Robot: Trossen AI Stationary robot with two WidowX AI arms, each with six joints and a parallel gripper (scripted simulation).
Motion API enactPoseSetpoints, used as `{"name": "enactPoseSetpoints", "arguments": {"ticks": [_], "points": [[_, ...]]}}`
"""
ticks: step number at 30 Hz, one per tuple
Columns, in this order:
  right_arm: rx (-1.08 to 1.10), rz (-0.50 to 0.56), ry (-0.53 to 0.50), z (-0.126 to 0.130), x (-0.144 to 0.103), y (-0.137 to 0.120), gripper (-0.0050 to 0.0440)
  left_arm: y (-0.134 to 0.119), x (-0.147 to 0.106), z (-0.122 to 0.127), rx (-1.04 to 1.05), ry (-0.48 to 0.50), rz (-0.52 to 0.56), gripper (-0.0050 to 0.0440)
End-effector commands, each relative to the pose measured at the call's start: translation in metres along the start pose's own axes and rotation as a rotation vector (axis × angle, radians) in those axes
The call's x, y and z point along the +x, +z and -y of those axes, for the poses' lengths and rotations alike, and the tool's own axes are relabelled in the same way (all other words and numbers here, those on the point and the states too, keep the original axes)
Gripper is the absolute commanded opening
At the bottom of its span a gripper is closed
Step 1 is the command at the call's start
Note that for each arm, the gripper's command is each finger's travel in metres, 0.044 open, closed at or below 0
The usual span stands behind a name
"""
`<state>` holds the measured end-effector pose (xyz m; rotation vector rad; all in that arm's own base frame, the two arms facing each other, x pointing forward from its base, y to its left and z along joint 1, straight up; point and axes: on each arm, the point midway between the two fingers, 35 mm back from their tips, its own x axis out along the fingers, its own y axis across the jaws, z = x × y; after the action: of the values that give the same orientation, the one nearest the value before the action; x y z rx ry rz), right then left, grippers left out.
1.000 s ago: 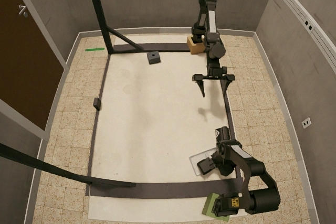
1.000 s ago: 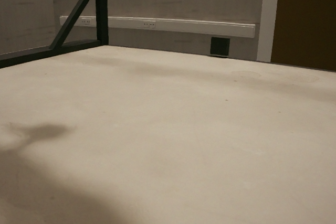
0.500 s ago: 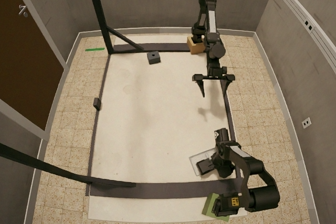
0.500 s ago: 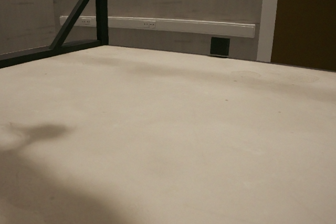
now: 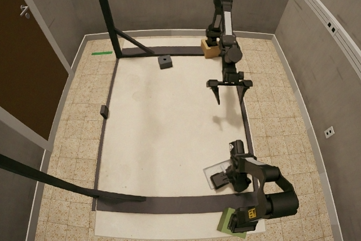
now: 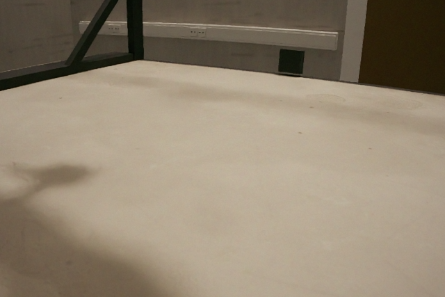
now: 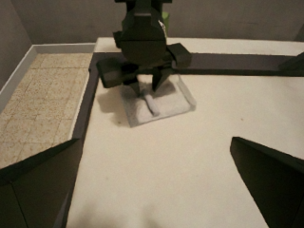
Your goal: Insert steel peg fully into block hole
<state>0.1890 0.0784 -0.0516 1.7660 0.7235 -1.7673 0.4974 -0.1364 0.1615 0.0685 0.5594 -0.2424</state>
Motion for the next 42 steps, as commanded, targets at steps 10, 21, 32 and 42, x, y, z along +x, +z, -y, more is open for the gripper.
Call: {"name": "enactPoseSetpoints", "arguments": {"ticks": [10,21,32,42], "points": [[0.0,-0.001,0.004,0.0,0.005,0.0,0.018,0.013,-0.007,0.0,0.001,0.0,0.033,0.044],[0.0,-0.015,0.008,-0.002,0.002,-0.004,0.012,0.013,-0.007,0.0,0.001,0.0,0.033,0.044],[0.0,-0.015,0.008,-0.002,0.002,-0.004,0.006,0.013,-0.007,0.0,0.001,0.0,0.033,0.044],[0.0,-0.03,0.014,-0.003,-0.007,-0.008,0.0,0.013,-0.007,0.0,0.001,0.0,0.033,0.044]]}}
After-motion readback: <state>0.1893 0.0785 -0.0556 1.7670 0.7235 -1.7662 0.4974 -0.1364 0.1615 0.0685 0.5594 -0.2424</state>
